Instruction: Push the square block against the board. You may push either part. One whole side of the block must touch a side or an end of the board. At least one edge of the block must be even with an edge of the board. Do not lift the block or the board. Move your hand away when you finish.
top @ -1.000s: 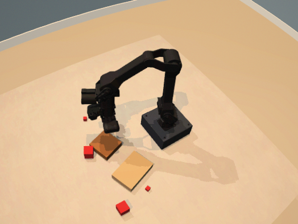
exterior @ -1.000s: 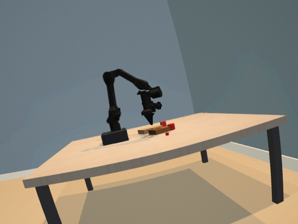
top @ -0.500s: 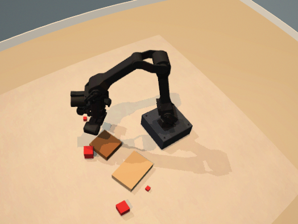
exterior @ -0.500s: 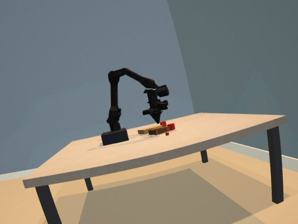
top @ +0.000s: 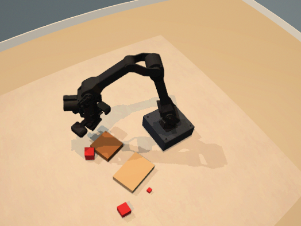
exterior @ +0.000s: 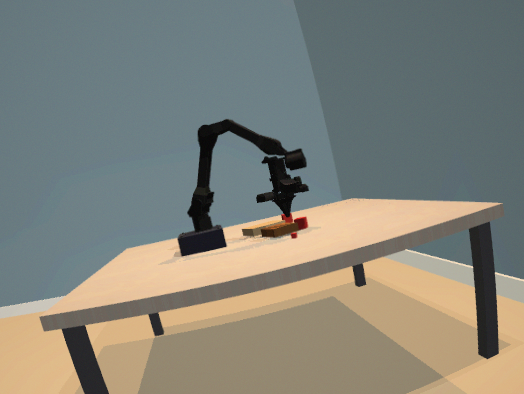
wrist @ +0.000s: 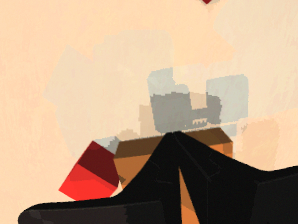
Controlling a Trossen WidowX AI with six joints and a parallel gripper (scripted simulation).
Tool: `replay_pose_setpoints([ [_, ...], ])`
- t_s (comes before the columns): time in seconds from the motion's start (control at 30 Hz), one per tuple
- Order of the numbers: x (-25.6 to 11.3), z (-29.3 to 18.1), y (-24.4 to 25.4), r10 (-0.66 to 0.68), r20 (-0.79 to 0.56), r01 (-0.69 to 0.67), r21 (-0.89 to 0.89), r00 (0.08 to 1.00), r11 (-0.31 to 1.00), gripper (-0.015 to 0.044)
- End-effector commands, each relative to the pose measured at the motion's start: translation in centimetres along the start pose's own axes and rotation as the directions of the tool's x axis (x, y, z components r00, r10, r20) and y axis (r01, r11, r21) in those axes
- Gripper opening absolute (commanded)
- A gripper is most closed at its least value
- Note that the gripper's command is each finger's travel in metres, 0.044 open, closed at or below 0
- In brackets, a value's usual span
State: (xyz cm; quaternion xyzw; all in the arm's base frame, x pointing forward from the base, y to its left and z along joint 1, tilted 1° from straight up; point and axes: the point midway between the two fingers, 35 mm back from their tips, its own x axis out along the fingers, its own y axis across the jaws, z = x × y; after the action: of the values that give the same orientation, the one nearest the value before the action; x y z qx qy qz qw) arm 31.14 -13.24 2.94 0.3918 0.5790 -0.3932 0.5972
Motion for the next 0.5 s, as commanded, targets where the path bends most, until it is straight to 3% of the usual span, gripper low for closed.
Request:
replay_pose_setpoints([
  [0.0, 2.8, 0.0, 0.1, -0.006, -0.011, 0.007, 0.013, 1.000, 1.000, 0.0000],
  [0.1, 5.5, -0.2, -0.1, -0.007, -0.011, 0.007, 0.013, 1.000, 1.000, 0.0000],
  [0.47, 5.5, -0.7, 0.0, -0.007, -0.012, 0.007, 0.013, 1.000, 1.000, 0.0000],
])
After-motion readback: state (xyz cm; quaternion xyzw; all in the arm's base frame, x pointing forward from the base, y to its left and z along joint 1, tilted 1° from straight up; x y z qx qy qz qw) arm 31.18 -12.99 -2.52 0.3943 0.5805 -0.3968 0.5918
